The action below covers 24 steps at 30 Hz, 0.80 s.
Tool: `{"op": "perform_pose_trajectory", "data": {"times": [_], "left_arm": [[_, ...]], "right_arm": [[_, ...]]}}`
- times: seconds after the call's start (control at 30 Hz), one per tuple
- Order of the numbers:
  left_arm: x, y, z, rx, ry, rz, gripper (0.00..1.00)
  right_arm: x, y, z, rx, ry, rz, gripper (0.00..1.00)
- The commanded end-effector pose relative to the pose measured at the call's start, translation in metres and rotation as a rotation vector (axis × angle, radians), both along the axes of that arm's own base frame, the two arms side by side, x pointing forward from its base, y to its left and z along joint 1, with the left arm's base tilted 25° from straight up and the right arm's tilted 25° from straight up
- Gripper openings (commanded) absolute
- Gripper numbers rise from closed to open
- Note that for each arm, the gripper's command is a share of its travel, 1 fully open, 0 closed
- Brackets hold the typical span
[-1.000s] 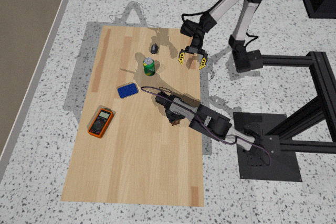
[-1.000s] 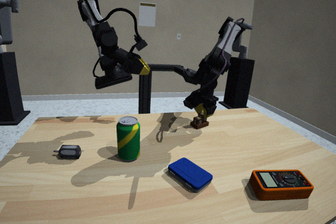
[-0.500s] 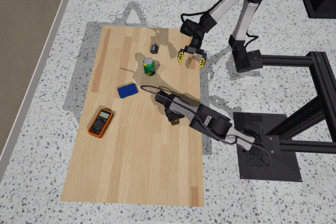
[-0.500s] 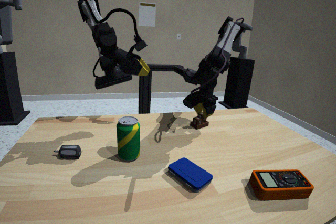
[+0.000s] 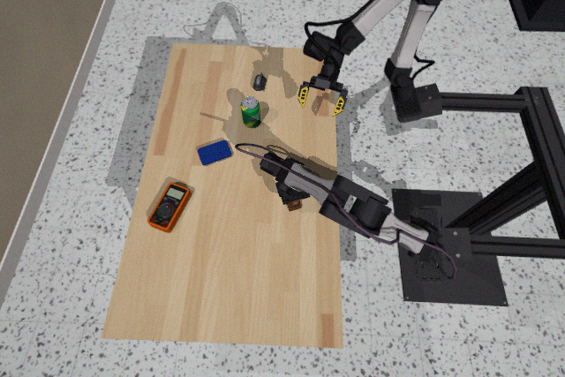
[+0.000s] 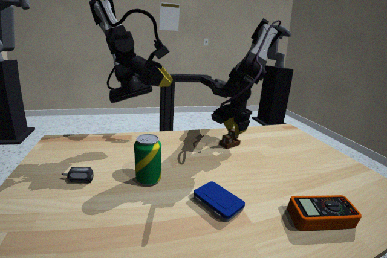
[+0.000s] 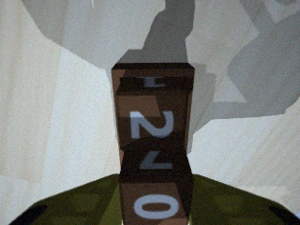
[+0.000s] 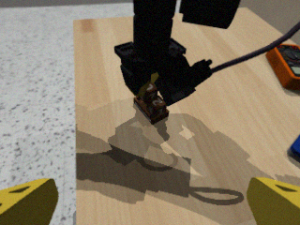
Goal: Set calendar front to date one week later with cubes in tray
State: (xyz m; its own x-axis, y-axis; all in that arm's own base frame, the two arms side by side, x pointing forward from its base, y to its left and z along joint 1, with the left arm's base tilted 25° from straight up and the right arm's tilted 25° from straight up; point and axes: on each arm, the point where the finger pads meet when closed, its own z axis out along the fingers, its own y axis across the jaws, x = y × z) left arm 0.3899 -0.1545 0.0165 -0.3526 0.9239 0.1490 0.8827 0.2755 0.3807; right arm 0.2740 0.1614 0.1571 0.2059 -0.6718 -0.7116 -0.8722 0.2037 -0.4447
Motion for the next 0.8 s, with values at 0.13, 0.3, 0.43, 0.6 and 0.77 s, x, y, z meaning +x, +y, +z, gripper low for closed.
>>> {"op": "perform_pose_trajectory", "data": {"times": [0.13, 0.3, 0.43, 0.6, 0.77], "left_arm": [[0.008, -0.017, 0.013, -0.007, -0.014, -0.019, 0.19], [0.012, -0.014, 0.002, -0.024, -0.025, -0.024, 0.19], [0.014, -0.005, -0.013, -0.017, -0.008, -0.012, 0.19], [0.015, -0.001, -0.019, -0.011, -0.002, -0.007, 0.19], [0.013, 0.004, -0.014, 0.005, 0.007, -0.022, 0.19]], "right_arm": [[0.009, 0.000, 0.026, 0.019, -0.078, -0.012, 1.00], [0.009, 0.000, 0.026, 0.019, -0.078, -0.012, 1.00], [0.009, 0.000, 0.026, 0.019, -0.078, -0.012, 1.00], [0.009, 0.000, 0.026, 0.019, -0.078, -0.012, 1.00], [0.009, 0.000, 0.026, 0.019, -0.078, -0.012, 1.00]]}}
